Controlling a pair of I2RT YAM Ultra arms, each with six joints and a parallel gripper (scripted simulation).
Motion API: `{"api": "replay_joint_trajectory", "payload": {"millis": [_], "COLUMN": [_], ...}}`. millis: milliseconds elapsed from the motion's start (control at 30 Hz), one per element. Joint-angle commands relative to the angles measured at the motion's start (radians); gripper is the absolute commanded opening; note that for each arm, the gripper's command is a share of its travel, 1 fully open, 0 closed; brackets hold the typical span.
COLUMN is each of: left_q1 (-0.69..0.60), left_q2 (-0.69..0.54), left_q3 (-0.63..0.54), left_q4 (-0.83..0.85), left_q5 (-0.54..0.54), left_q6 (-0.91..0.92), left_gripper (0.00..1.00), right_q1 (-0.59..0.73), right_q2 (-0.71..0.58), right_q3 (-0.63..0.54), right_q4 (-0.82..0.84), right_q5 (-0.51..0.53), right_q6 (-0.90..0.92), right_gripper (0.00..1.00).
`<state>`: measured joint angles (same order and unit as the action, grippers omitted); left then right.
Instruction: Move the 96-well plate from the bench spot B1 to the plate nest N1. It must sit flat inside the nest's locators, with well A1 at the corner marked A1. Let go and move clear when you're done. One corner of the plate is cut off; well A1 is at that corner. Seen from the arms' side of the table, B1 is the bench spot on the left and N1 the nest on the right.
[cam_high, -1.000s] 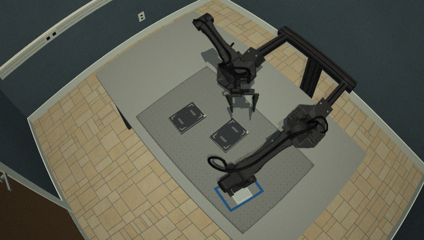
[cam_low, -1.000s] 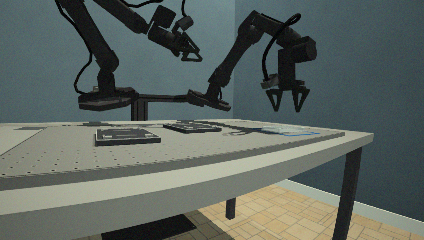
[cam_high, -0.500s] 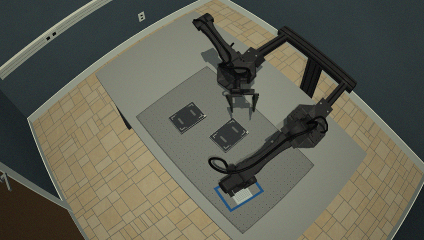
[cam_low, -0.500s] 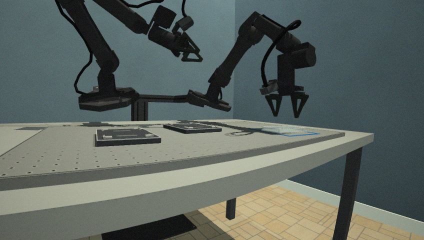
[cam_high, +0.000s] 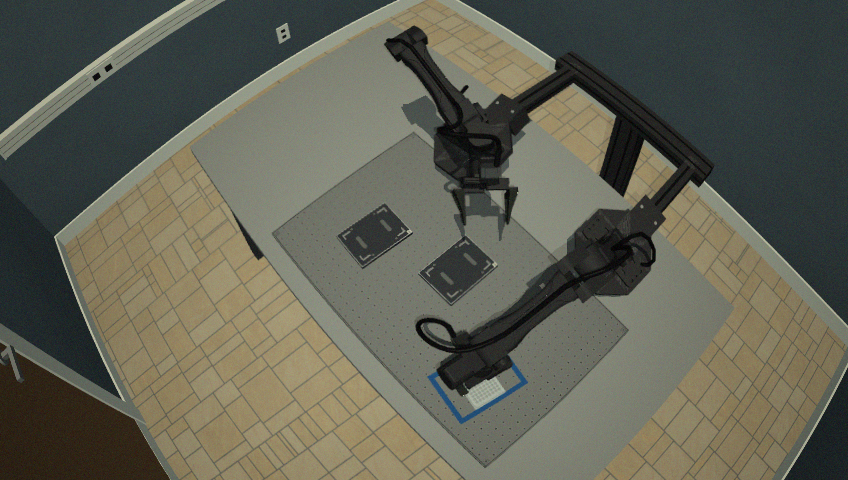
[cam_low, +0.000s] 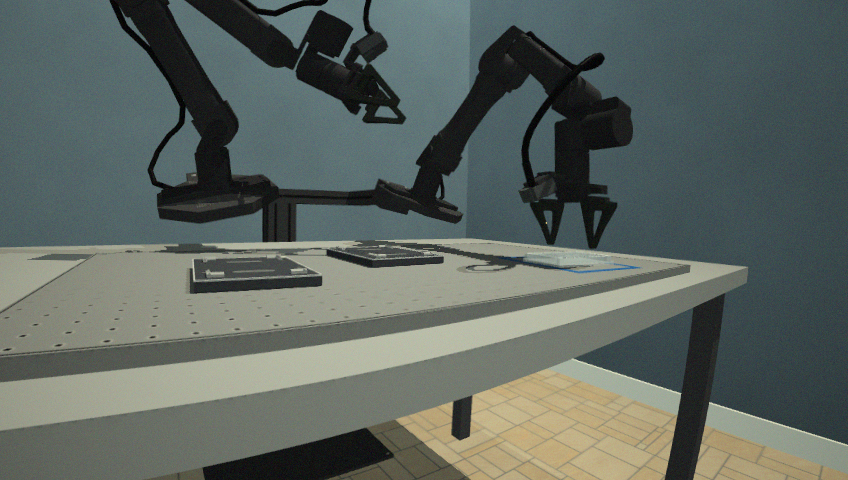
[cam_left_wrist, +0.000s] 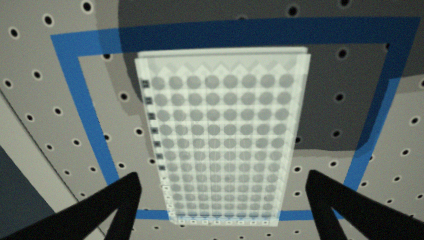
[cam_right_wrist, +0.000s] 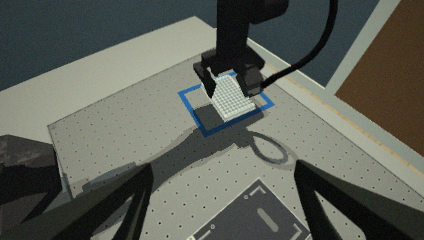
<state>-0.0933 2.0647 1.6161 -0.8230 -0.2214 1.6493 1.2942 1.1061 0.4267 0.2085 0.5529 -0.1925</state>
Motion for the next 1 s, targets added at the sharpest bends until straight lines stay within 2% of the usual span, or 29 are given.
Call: {"api": "replay_joint_trajectory", "payload": {"millis": [0,567,600,667,700,833,867,967], "left_q1": [0.006,0.008,0.008,0.008,0.006,0.006,0.006,0.011], "left_q2": [0.024,0.043,0.043,0.043,0.035,0.035,0.035,0.046], "left_q3": [-0.021,-0.027,-0.027,-0.027,-0.015,-0.015,-0.015,-0.006], "left_q4": [0.031,0.048,0.048,0.048,0.045,0.045,0.045,0.033], "left_q5": [0.015,0.016,0.016,0.016,0.007,0.007,0.007,0.016], "left_q6": [0.013,0.016,0.016,0.016,0.010,0.010,0.010,0.018], "left_gripper": [1.00,1.00,0.96,0.96,0.91,0.91,0.87,0.86], "right_q1": [0.009,0.009,0.009,0.009,0.009,0.009,0.009,0.009], "right_q2": [-0.018,-0.018,-0.018,-0.018,-0.018,-0.018,-0.018,-0.018], "right_q3": [0.005,0.005,0.005,0.005,0.005,0.005,0.005,0.005], "right_q4": [0.023,0.023,0.023,0.023,0.023,0.023,0.023,0.023], "right_q5": [0.001,0.001,0.001,0.001,0.001,0.001,0.001,0.001], "right_q6": [-0.006,-0.006,-0.006,-0.006,-0.006,-0.006,-0.006,-0.006], "right_gripper": [1.00,1.00,1.00,1.00,1.00,1.00,1.00,1.00]}}
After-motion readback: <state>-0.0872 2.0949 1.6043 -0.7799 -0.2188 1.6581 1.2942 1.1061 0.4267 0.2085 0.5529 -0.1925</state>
